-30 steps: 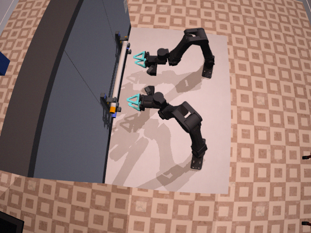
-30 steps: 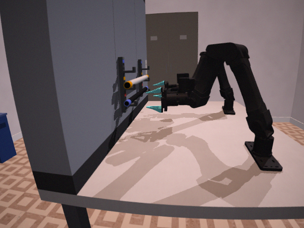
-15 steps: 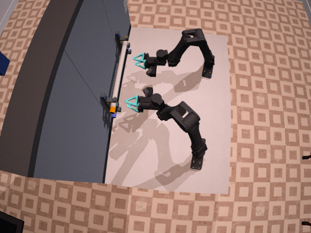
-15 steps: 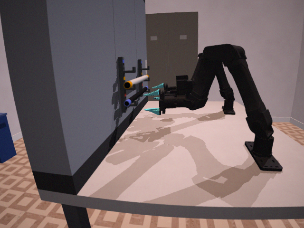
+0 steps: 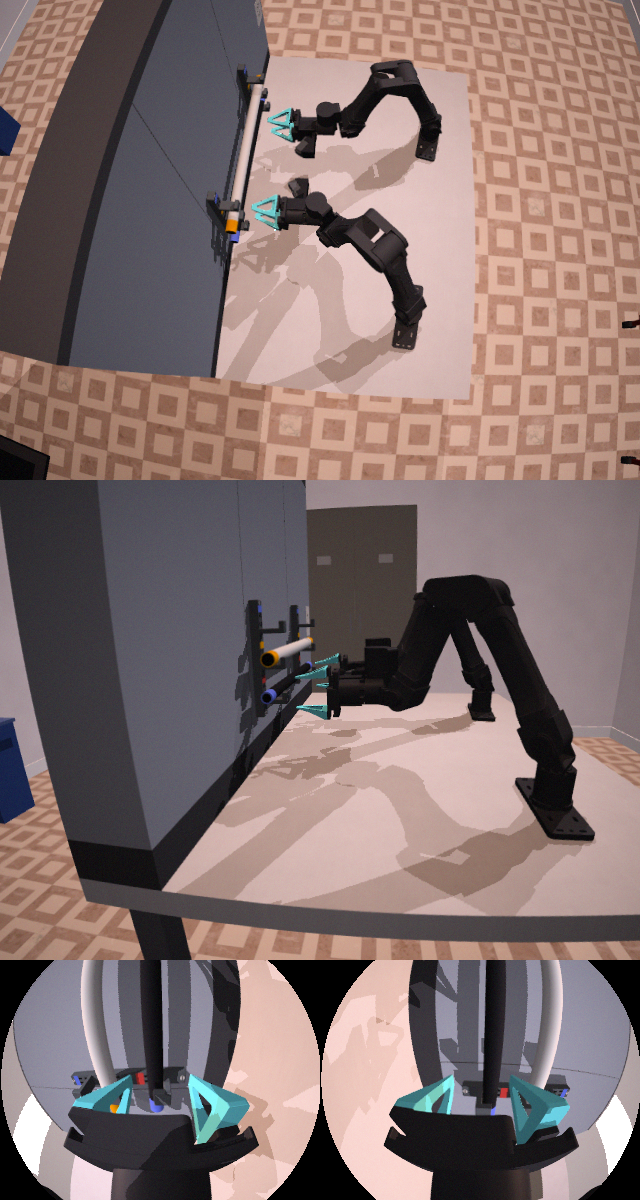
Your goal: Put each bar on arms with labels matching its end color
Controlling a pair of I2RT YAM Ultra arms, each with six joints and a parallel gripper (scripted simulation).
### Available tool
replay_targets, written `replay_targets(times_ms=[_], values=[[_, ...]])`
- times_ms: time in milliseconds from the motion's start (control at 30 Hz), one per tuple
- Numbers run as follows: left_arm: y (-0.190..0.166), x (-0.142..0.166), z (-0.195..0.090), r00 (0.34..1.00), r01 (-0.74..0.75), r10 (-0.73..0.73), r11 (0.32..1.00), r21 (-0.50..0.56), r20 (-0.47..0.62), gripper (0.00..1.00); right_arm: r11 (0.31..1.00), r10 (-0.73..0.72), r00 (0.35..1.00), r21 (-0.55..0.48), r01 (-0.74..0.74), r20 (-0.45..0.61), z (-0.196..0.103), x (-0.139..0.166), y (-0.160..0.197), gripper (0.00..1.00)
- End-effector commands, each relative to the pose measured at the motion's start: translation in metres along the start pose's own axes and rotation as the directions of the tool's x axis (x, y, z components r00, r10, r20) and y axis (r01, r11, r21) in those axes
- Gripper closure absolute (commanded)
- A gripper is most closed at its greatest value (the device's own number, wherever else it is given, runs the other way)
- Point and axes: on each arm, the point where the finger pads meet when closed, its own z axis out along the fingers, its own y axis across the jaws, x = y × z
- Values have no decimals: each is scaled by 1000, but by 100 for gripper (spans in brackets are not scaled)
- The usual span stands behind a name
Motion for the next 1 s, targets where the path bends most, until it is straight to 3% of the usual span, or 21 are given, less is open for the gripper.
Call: replay_targets(times_ms=[0, 967], values=[[10, 0, 11, 1000, 23, -23, 1000, -19, 0, 30, 1000, 10, 1000, 27, -10, 0, 11, 2, -12, 32], [11, 0, 43, 1000, 23, -23, 1000, -20, 0, 30, 1000, 9, 1000, 27, -9, 0, 44, 1, -13, 32]])
